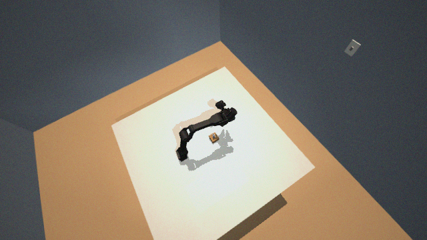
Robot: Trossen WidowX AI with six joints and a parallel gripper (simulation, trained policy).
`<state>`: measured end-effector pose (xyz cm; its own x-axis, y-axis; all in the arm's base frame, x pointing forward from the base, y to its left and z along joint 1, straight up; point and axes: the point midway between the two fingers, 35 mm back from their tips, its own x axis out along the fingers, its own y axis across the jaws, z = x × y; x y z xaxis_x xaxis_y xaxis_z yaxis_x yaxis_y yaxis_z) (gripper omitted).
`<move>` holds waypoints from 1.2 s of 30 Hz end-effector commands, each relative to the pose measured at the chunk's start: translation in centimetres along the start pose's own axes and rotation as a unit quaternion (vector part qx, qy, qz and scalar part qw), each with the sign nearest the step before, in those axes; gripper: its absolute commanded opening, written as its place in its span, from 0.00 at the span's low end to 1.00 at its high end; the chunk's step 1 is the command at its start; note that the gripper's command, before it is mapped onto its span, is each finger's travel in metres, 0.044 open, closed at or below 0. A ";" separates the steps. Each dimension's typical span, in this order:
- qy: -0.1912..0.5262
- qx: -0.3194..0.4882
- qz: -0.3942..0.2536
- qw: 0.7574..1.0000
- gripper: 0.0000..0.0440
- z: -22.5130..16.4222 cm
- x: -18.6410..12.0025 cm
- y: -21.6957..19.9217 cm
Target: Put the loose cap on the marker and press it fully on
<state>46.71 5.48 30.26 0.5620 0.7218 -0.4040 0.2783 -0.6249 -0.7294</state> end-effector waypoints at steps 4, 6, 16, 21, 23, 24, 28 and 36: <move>-0.019 0.007 0.026 0.999 0.64 0.9 0.2 0.0; -0.026 0.010 0.033 0.999 0.65 1.2 0.3 0.1; -0.061 0.027 0.073 0.995 0.68 3.0 0.7 0.8; -0.080 0.036 0.093 0.992 0.69 3.9 0.9 1.2; -0.088 0.039 0.101 0.990 0.69 4.3 0.9 1.4; -0.092 0.041 0.105 0.989 0.70 4.5 1.0 1.5; -0.108 0.048 0.121 0.986 0.70 5.3 1.1 1.8; -0.139 0.060 0.153 0.977 0.71 6.8 1.3 2.6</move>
<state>43.09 6.77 24.53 0.3839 0.5840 -0.7152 0.0384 -0.7840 -0.6196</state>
